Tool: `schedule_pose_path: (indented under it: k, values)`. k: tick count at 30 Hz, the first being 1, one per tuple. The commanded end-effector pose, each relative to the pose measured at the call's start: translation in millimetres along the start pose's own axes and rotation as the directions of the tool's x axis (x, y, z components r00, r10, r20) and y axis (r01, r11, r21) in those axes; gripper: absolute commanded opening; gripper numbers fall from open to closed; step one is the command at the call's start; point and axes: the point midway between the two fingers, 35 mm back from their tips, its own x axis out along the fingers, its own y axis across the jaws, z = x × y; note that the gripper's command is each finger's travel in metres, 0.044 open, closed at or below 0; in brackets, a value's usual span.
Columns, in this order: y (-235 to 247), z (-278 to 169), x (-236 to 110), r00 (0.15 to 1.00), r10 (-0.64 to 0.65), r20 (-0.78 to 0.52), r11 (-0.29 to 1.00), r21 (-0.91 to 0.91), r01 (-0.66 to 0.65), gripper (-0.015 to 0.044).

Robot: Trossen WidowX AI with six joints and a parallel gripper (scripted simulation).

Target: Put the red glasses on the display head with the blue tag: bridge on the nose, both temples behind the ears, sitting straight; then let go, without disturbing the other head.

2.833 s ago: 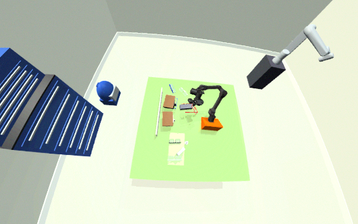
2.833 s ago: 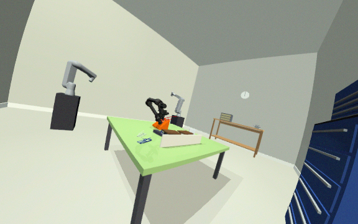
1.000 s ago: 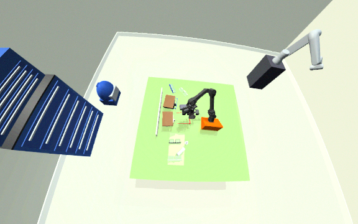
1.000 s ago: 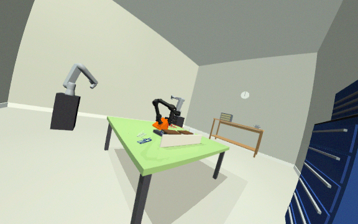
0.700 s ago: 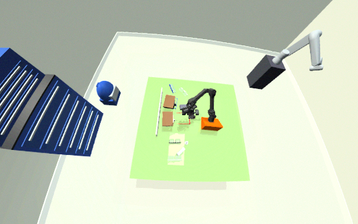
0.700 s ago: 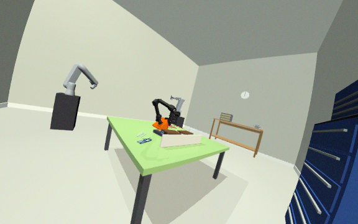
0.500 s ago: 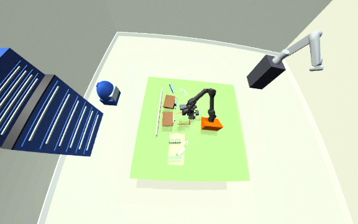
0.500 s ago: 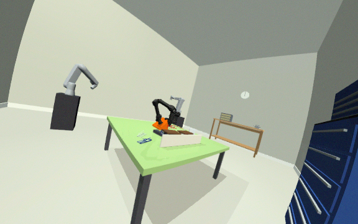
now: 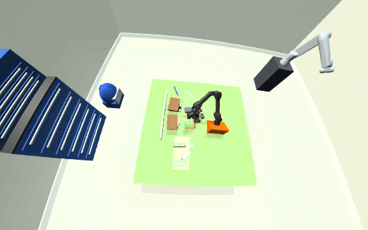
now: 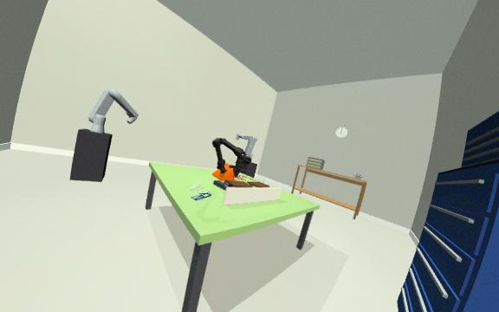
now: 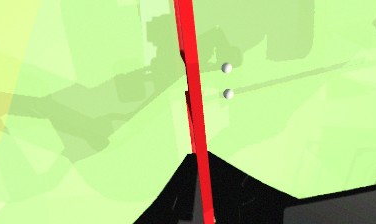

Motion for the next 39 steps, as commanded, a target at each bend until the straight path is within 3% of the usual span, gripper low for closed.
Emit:
schedule_pose_path:
  k: [1, 39]
  values:
    - [2, 0, 6, 1.000, 0.007, -0.006, 1.000, -0.009, -0.007, 0.0000]
    - [-14, 0, 16, 1.000, -0.010, -0.001, 1.000, -0.008, 0.010, 0.0000]
